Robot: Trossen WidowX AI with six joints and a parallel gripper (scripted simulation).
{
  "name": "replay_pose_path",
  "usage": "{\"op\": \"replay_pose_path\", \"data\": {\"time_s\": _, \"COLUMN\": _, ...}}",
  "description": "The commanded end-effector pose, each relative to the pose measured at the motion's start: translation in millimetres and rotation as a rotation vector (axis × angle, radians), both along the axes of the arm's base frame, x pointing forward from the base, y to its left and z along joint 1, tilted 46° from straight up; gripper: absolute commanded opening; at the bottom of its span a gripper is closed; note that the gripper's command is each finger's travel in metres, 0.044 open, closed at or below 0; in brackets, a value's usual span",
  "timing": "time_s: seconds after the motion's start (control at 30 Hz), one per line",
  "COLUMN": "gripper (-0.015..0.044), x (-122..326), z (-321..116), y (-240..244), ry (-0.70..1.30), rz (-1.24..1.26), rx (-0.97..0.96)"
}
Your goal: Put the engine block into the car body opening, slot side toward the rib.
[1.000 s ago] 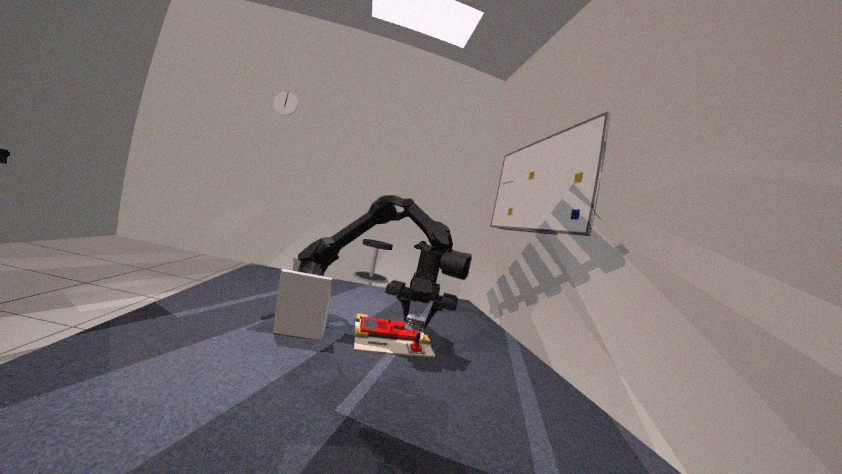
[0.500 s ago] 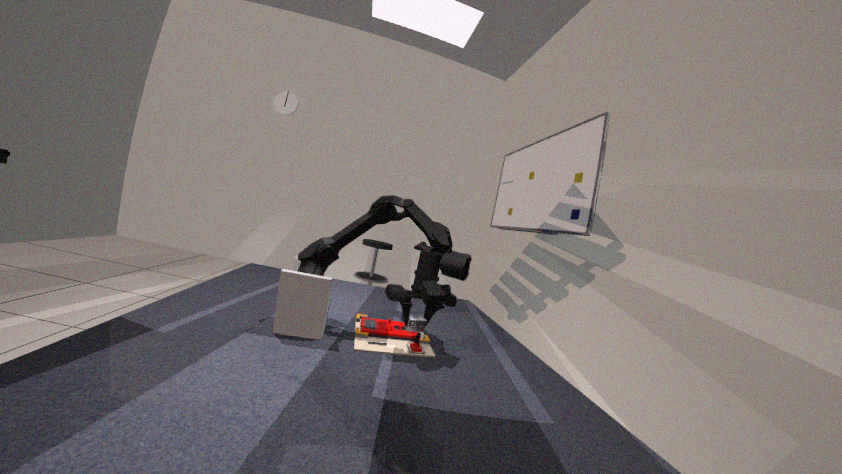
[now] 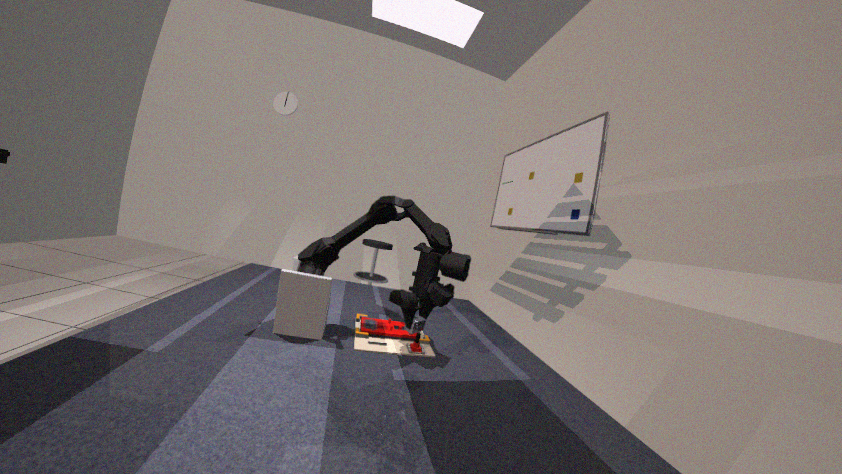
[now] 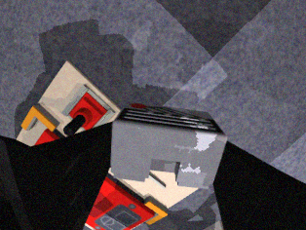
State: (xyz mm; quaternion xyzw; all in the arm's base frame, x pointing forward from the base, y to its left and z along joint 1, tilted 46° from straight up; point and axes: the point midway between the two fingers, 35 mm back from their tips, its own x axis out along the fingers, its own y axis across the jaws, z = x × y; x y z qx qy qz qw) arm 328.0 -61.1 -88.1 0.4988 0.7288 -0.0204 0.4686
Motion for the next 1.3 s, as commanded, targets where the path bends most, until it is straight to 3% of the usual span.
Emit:
{"op": "replay_pose_path", "data": {"time_s": 0.0, "gripper": 0.0000, "x": 0.4, "z": -0.4, "y": 0.5, "ry": -0.110, "rz": 0.104, "rx": 0.011}}
{"op": "replay_pose_path", "data": {"time_s": 0.37, "gripper": 0.0000, "x": -0.9, "z": -8.7, "y": 8.9, "ry": -0.268, "rz": 0.260, "rx": 0.025}}
{"op": "replay_pose_path", "data": {"time_s": 1.27, "gripper": 0.0000, "x": -4.1, "z": -44.9, "y": 46.3, "ry": -0.271, "rz": 0.263, "rx": 0.028}}
